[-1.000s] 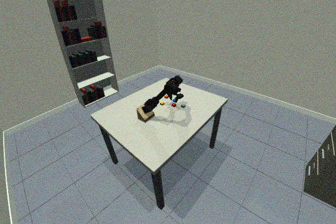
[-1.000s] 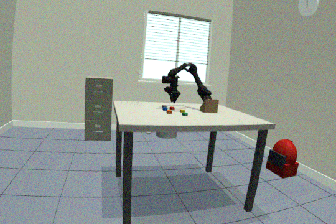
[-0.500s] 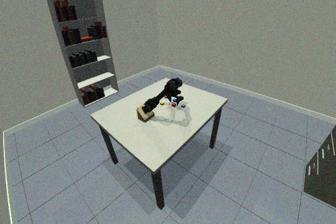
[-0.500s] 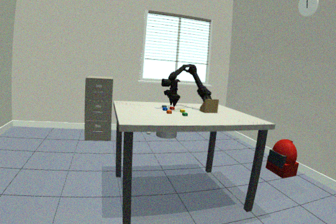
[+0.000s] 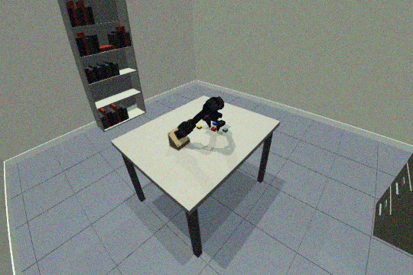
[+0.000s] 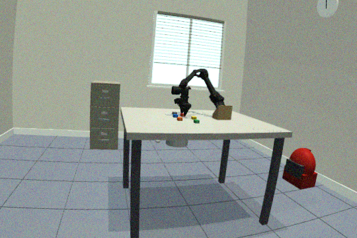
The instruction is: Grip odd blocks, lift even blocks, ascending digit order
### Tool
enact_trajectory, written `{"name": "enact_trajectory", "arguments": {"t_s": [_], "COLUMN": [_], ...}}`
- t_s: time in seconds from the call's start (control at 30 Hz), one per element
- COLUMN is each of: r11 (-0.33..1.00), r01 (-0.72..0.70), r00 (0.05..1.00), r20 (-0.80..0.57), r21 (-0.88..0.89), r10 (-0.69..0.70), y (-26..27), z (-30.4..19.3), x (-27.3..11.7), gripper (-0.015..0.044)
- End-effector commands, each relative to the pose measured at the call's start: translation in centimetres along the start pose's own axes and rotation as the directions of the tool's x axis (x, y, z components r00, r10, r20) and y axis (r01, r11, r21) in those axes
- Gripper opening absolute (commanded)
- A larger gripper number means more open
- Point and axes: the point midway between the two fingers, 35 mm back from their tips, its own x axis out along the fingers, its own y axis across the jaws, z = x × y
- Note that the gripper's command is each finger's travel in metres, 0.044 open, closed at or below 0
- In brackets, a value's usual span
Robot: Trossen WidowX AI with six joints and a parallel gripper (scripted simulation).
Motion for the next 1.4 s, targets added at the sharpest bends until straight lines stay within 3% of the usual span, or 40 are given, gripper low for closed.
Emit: {"name": "enact_trajectory", "arguments": {"t_s": [0.0, 0.23, 1.13, 1.37], "r11": [1.000, 1.000, 1.000, 1.000], "r01": [0.003, 0.003, 0.003, 0.003], "r00": [1.000, 1.000, 1.000, 1.000], "r20": [0.002, 0.002, 0.002, 0.002], "r21": [-0.004, -0.004, -0.004, -0.004], "r10": [-0.003, -0.003, -0.003, -0.003], "y": [-0.01, -0.01, -0.01, -0.01], "z": [0.02, 0.02, 0.02, 0.02], "x": [0.08, 0.08, 0.08, 0.08], "gripper": [0.0295, 0.0120, 0.0120, 0.0304]}}
